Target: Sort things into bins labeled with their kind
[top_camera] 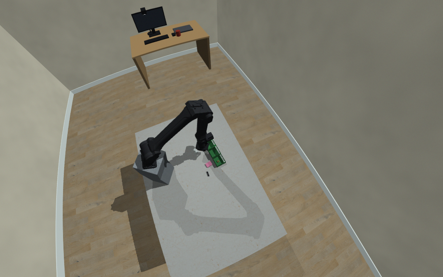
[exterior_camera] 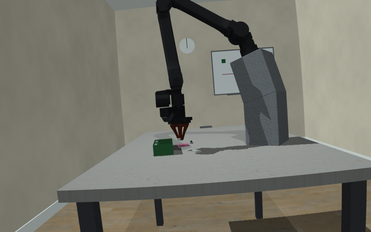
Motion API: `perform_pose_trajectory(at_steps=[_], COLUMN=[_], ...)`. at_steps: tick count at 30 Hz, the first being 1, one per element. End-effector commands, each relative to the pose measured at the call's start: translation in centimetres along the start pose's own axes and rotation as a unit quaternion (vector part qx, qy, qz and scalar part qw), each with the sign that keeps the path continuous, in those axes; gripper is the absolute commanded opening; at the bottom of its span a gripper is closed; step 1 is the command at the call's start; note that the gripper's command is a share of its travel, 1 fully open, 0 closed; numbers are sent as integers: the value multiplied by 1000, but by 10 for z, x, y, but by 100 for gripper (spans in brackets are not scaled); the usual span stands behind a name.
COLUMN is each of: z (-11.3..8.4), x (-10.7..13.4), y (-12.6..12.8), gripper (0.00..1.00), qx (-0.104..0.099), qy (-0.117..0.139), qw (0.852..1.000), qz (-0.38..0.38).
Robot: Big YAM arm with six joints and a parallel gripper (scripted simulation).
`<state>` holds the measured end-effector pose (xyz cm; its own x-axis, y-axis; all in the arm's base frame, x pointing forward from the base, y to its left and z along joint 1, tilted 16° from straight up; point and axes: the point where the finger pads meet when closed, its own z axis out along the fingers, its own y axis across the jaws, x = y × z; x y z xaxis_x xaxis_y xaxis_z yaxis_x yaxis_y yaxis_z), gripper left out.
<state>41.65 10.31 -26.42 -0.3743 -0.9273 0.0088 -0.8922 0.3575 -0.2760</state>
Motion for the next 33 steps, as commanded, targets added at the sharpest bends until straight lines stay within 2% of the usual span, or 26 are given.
perform_pose_trajectory(at_steps=[1, 5, 8, 13, 33], z=[-17, -24, -12, -13, -11], x=[-8, -8, 2, -2, -4], y=[2, 2, 18, 13, 14], gripper=[9, 9, 9, 9, 9], qx=[1, 1, -13, -8, -8], qy=[-3, -3, 9, 4, 4], qw=[1000, 1000, 1000, 1000, 1000], qz=[-1, -1, -5, -3, -3])
